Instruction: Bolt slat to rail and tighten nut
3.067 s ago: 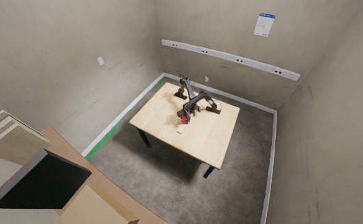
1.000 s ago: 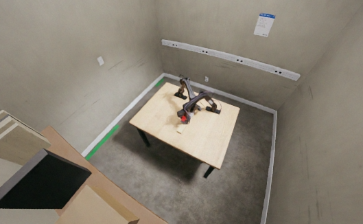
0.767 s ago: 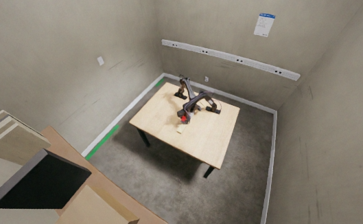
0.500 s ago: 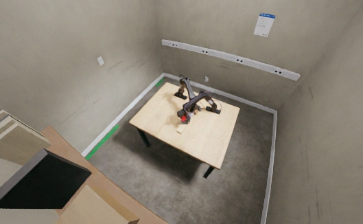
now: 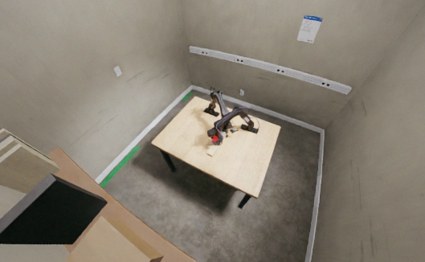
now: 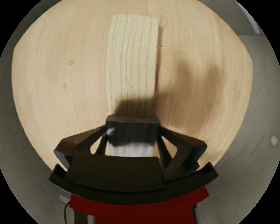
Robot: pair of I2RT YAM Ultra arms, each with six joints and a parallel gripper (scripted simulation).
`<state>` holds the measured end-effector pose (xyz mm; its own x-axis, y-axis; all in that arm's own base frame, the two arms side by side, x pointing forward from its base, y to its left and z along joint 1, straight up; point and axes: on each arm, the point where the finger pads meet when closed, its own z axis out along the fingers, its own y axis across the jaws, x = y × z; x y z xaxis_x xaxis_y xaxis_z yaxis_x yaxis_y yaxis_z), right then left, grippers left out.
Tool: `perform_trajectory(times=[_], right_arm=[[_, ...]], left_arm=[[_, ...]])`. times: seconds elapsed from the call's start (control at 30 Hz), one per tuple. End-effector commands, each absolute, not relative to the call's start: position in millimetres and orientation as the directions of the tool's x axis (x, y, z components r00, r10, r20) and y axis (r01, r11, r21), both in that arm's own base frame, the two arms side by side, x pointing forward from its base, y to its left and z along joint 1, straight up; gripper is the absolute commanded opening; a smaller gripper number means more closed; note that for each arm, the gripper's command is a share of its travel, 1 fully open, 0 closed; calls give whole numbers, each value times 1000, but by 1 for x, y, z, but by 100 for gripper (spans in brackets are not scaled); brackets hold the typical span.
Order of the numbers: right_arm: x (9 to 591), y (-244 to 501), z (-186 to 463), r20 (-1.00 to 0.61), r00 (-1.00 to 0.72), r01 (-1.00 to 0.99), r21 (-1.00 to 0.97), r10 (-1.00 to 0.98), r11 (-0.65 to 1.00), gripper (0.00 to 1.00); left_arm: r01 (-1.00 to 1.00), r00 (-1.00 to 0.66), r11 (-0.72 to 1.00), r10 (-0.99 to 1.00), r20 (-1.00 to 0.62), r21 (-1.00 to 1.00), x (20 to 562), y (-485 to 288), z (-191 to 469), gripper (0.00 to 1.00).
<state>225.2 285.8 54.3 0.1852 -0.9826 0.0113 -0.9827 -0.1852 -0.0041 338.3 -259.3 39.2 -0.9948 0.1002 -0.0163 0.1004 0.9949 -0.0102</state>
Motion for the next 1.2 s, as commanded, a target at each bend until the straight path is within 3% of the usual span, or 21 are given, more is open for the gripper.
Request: perform_trajectory(times=[0.0,0.37,0.77,0.93,1.17], right_arm=[[225,286,58,1,-34,-999,-8,-999,34,11],[225,286,58,-4,-380,-925,-8,-925,380,11],[225,286,58,-8,-761,-649,-4,-649,761,11],[225,286,58,-8,-833,-554,-2,-554,833,11],[225,288,58,-7,-745,-667,-2,-667,745,11]], left_arm=[[101,-995,995,100,-29,-17,340,-261,44,72],[101,-995,995,100,-29,-17,340,-261,44,72],[101,-995,995,100,-29,-17,340,-261,44,72],[101,-995,995,100,-29,-17,340,-261,44,72],[101,-995,995,100,-29,-17,340,-261,44,72]])
